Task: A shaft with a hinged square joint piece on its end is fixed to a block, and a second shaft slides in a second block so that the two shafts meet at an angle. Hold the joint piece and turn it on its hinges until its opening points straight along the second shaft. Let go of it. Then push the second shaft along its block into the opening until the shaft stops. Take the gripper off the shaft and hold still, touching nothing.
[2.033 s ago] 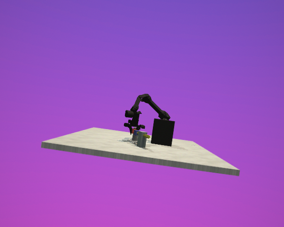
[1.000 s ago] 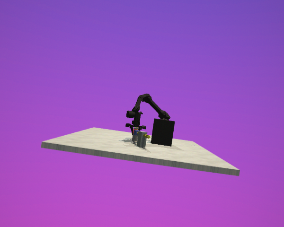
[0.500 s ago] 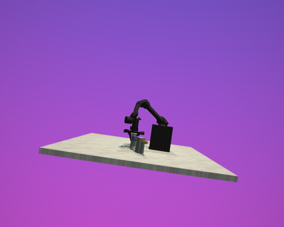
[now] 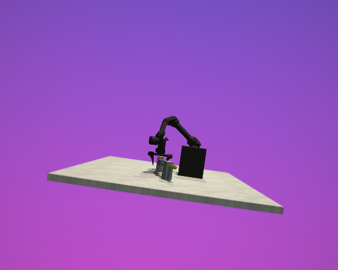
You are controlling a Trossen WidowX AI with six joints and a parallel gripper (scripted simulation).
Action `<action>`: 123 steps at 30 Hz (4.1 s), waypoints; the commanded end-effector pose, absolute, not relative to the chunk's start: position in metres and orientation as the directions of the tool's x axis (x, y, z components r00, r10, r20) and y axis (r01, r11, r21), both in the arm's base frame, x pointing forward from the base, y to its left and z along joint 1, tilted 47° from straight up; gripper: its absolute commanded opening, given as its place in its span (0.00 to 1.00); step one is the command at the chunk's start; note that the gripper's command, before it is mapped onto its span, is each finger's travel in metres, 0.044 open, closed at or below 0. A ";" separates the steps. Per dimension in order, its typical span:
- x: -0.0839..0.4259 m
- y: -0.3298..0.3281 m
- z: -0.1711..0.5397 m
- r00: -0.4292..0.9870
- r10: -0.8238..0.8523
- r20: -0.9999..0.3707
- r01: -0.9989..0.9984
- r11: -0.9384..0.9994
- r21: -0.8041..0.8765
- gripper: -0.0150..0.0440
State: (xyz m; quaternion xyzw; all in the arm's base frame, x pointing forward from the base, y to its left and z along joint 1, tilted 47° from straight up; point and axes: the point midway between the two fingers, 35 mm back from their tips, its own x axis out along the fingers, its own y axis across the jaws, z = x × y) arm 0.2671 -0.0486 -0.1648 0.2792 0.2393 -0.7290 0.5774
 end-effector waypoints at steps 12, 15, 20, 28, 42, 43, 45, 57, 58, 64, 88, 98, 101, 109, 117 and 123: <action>0.272 -0.029 -0.151 -0.192 -0.789 -0.584 0.976 -0.213 -0.033 1.00; 0.272 -0.026 -0.149 -0.190 -0.801 -0.568 0.977 -0.210 -0.031 1.00; 0.272 -0.027 -0.149 -0.188 -0.801 -0.568 0.978 -0.208 -0.030 1.00; 0.279 -0.014 -0.137 -0.183 -0.788 -0.588 0.976 -0.077 -0.202 1.00; 0.289 0.016 -0.108 -0.175 -0.758 -0.629 0.825 0.236 -0.514 1.00; 0.290 0.018 -0.106 -0.175 -0.756 -0.631 0.806 0.258 -0.532 1.00; 0.291 0.022 -0.102 -0.174 -0.751 -0.637 0.767 0.302 -0.566 1.00; 0.294 0.047 -0.075 -0.170 -0.724 -0.669 0.467 0.539 -0.701 1.00; 0.294 0.049 -0.073 -0.170 -0.721 -0.671 0.438 0.555 -0.707 1.00; 0.294 0.062 -0.058 -0.169 -0.707 -0.687 0.253 0.642 -0.724 1.00; 0.292 0.038 -0.046 -0.200 -0.593 -0.780 0.548 0.592 -0.591 1.00; 0.289 0.015 -0.040 -0.200 -0.493 -0.847 0.793 0.426 -0.435 1.00; 0.287 0.008 -0.039 -0.194 -0.464 -0.865 0.849 0.361 -0.384 1.00; 0.283 -0.009 -0.034 -0.167 -0.388 -0.907 0.956 0.162 -0.245 1.00; 0.278 -0.026 -0.030 -0.123 -0.319 -0.940 0.992 -0.060 -0.109 1.00; 0.274 -0.036 -0.027 -0.086 -0.278 -0.957 0.977 -0.211 -0.026 1.00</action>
